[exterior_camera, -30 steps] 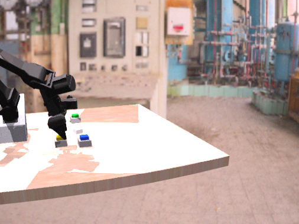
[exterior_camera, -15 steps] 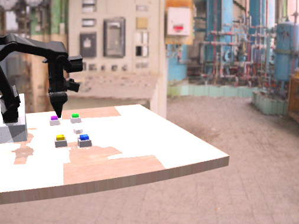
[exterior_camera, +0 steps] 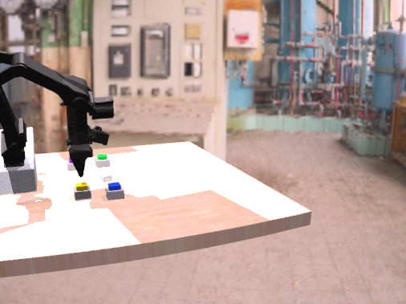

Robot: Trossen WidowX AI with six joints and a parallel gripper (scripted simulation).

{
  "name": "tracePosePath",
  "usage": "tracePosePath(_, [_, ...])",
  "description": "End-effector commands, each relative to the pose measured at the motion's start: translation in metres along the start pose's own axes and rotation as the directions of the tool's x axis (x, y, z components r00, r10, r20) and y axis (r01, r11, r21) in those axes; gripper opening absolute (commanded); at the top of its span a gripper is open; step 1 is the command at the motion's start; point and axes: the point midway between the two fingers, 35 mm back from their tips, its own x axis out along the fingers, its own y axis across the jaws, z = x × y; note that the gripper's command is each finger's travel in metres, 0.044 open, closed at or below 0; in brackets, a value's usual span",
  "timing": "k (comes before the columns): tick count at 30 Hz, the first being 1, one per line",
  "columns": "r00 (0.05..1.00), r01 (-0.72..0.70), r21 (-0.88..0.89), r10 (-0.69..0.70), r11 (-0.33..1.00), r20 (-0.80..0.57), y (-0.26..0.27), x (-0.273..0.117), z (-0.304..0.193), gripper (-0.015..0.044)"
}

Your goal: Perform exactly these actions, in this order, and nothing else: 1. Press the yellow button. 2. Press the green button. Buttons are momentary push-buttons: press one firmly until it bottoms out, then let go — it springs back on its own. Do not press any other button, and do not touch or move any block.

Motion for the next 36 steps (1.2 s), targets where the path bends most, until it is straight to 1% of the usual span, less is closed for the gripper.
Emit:
tracePosePath(1, [1.000, 0.004, -0.003, -0.004, 1.000, -0.001, 0.000, 0.002, 0.000, 0.0020])
tracePosePath(11, [1.000, 0.004, -0.003, -0.004, 1.000, -0.001, 0.000, 0.003, 0.000, 0.0020])
tracePosePath(30, [1.000, 0.005, -0.003, -0.005, 1.000, -0.001, -0.001, 0.034, 0.000, 0.0020])
tracePosePath(36, [1.000, 0.006, -0.003, -0.006, 1.000, -0.001, -0.001, 0.036, -0.001, 0.0020])
